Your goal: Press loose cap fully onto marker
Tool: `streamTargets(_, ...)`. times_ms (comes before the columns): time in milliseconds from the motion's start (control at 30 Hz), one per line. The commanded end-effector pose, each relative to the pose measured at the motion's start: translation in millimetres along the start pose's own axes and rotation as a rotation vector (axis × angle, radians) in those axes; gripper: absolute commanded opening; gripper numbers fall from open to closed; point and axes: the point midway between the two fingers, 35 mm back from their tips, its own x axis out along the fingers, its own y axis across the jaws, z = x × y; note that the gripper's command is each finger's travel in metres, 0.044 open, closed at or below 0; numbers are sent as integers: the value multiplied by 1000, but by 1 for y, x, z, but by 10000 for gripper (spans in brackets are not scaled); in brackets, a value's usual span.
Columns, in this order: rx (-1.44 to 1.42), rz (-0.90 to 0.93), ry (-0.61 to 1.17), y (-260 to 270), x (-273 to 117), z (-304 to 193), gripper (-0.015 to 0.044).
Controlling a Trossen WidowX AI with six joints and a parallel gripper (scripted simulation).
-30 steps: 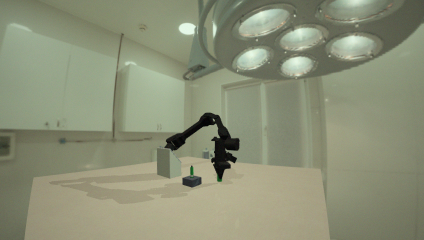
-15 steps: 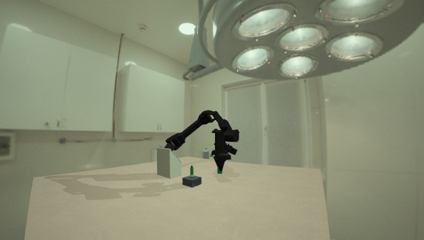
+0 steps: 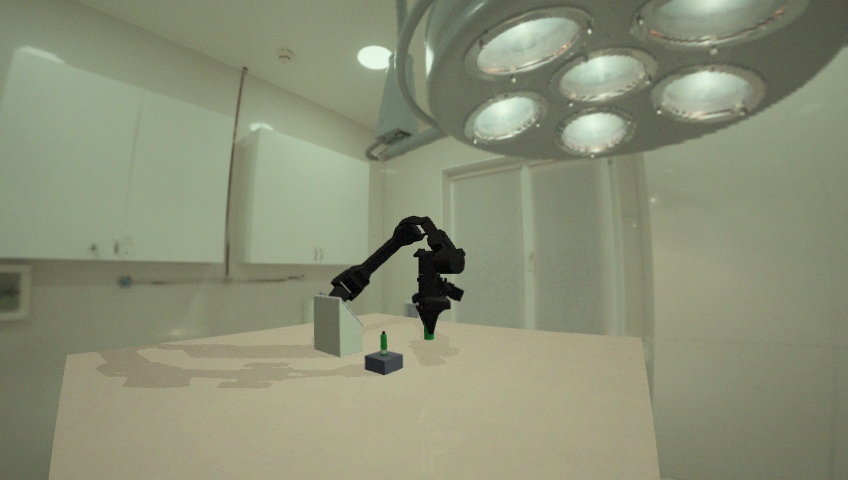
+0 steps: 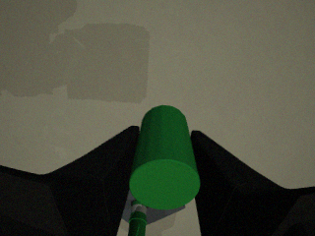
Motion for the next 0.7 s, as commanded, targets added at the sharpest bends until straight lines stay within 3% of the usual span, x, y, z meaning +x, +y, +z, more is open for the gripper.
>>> streamTargets(0, -1, -2, 12, 0, -6, -19, 0)
streamTargets(667, 1, 4, 14, 4, -34, -94, 0)
